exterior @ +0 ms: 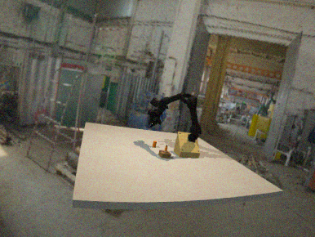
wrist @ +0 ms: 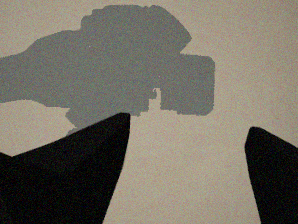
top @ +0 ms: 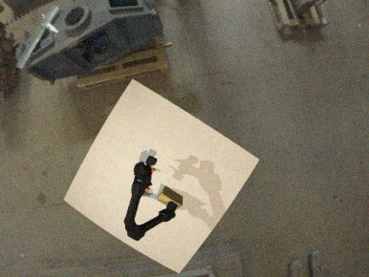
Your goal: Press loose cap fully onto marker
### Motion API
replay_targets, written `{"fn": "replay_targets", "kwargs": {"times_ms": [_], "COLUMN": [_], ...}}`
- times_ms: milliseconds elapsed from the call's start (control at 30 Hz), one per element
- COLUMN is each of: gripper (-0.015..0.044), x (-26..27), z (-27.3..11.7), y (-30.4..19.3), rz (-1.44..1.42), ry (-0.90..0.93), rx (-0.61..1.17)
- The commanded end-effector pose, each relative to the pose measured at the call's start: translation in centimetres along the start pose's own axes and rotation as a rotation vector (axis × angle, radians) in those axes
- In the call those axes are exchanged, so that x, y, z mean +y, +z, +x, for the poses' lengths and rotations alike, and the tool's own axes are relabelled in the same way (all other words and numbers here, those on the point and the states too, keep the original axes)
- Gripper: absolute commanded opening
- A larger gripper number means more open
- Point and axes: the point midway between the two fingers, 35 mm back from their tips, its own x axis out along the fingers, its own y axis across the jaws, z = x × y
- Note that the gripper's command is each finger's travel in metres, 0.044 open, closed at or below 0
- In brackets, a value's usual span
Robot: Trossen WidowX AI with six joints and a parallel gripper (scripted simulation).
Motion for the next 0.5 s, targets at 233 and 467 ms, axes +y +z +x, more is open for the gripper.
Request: {"fn": "replay_targets", "kwargs": {"times_ms": [233, 467], "gripper": [0.0241, 0.0241], "x": [6.86, 6.66], "z": [1.75, 1.68], "y": [-4.62, -4.9], "rz": [-0.676, -0.676], "ry": [0.297, 0.297], "rx": [0.284, 0.284]}}
